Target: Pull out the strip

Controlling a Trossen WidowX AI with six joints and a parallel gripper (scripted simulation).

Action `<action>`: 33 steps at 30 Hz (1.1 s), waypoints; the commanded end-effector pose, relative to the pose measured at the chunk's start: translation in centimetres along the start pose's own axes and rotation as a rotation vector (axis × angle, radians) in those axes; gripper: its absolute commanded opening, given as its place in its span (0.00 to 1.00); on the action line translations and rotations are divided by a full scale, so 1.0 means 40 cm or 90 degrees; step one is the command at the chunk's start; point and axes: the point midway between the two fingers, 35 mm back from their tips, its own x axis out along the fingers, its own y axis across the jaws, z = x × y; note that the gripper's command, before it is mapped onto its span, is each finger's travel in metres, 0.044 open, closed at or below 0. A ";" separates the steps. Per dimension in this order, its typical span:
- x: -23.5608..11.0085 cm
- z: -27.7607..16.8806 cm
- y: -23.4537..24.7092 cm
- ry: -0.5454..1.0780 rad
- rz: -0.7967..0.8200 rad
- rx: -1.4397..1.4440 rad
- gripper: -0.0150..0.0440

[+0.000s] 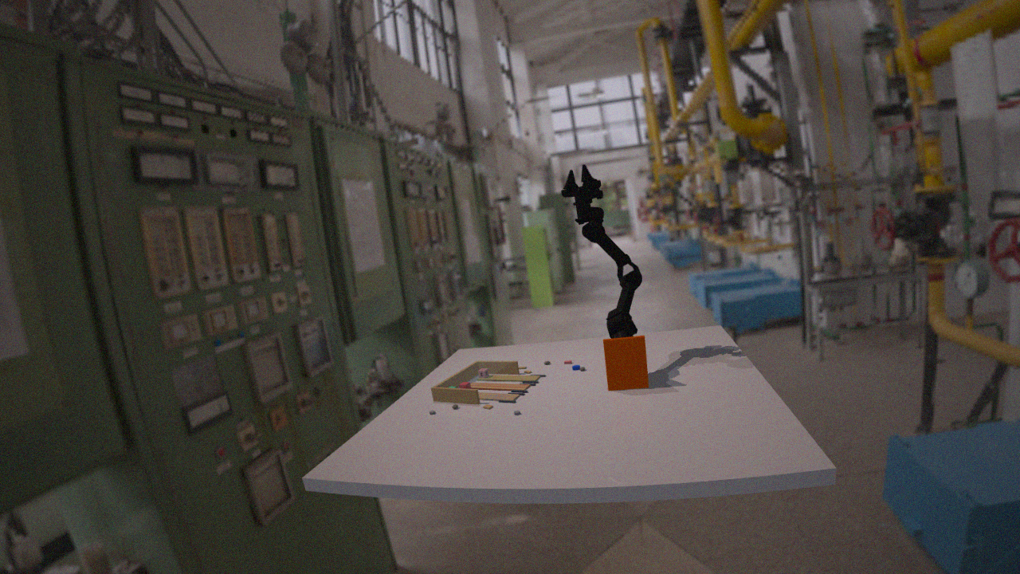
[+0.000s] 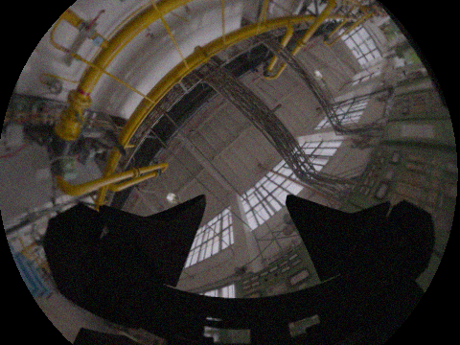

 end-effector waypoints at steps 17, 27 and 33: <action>-0.298 -0.599 -0.030 0.474 -0.229 0.005 0.93; -0.666 -0.822 -0.036 0.781 -0.369 -0.072 0.93; -0.920 -0.869 -0.026 0.968 -0.446 -0.149 0.93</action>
